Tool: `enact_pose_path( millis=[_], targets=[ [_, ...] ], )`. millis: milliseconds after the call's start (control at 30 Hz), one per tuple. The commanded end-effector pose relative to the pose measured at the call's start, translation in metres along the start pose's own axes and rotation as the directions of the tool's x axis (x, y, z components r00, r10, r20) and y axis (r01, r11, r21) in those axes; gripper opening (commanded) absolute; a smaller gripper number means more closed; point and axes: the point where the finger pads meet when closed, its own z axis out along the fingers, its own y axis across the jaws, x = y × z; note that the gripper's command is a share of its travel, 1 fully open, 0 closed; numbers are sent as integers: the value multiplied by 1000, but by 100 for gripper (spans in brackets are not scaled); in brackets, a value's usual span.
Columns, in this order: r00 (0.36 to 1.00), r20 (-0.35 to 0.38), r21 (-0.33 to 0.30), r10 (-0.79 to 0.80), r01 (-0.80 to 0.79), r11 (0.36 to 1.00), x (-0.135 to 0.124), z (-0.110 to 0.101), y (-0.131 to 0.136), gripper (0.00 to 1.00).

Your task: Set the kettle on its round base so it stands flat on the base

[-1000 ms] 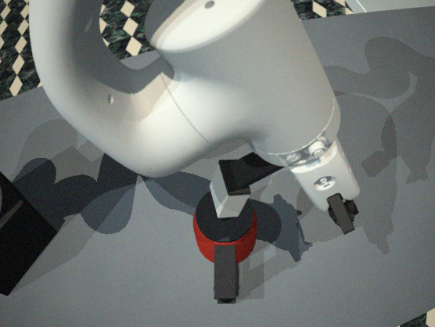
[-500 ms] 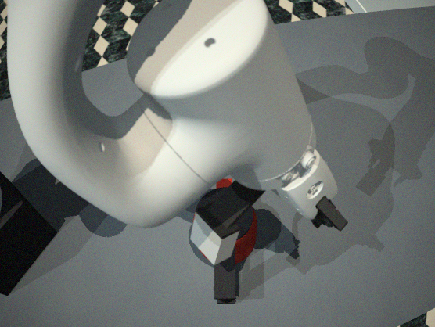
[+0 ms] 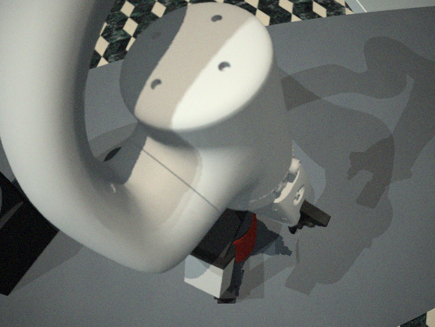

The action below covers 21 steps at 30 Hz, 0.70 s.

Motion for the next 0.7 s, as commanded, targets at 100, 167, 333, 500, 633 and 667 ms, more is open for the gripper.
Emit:
enact_pose_path(
  millis=[100, 167, 333, 500, 633, 667],
  targets=[
    [990, -43, -59, -137, 134, 989, 13, 0, 11, 81],
    [983, -48, -75, -176, 172, 982, 17, 1, 15, 81],
    [964, -57, -112, -261, 253, 961, 27, 1, 23, 81],
    [943, -61, -143, -328, 317, 937, 35, 1, 29, 81],
    [934, -62, -153, -351, 339, 928, 38, 0, 31, 81],
    [930, -62, -158, -361, 348, 924, 39, 0, 32, 81]
  ],
)
